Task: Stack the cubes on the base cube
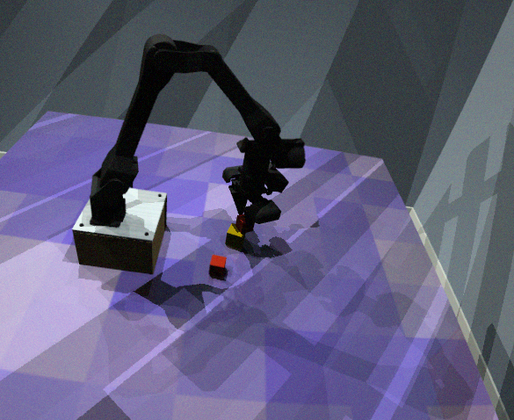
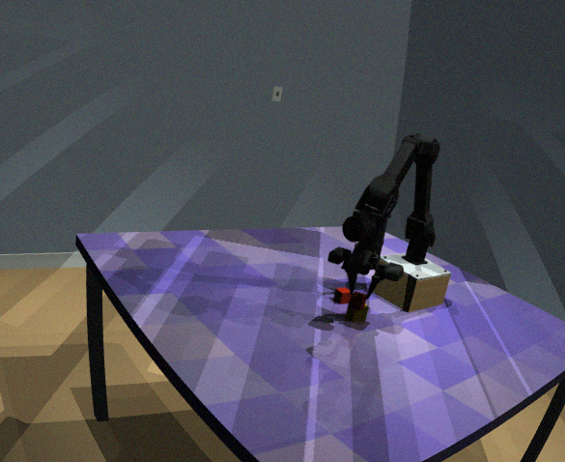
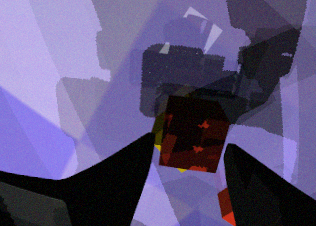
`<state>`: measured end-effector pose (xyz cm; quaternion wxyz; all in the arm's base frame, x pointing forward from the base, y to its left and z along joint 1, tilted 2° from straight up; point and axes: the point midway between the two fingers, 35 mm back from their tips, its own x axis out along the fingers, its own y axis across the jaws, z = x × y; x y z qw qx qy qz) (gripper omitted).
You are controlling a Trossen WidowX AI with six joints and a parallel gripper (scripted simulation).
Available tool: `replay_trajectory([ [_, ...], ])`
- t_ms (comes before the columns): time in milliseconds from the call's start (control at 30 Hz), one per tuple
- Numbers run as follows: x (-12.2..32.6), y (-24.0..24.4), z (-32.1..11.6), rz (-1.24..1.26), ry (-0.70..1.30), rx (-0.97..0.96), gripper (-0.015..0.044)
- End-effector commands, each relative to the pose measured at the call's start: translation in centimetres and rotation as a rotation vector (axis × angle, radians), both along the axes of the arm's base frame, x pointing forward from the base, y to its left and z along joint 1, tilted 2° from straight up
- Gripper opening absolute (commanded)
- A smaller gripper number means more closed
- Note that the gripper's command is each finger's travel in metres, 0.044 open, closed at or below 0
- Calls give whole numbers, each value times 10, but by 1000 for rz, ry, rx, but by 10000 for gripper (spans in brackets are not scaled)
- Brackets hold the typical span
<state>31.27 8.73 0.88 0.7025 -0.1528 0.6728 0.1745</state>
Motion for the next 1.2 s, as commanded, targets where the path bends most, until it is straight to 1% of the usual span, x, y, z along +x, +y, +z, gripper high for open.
replay_trajectory([
  [0, 1, 0, 8, 0, -9, 2, 205],
  [1067, 1, -1, 30, 0, -9, 2, 205],
  [1133, -1, -4, 28, 23, -4, -1, 258],
  [1167, -2, -9, 29, 55, -5, -2, 265],
])
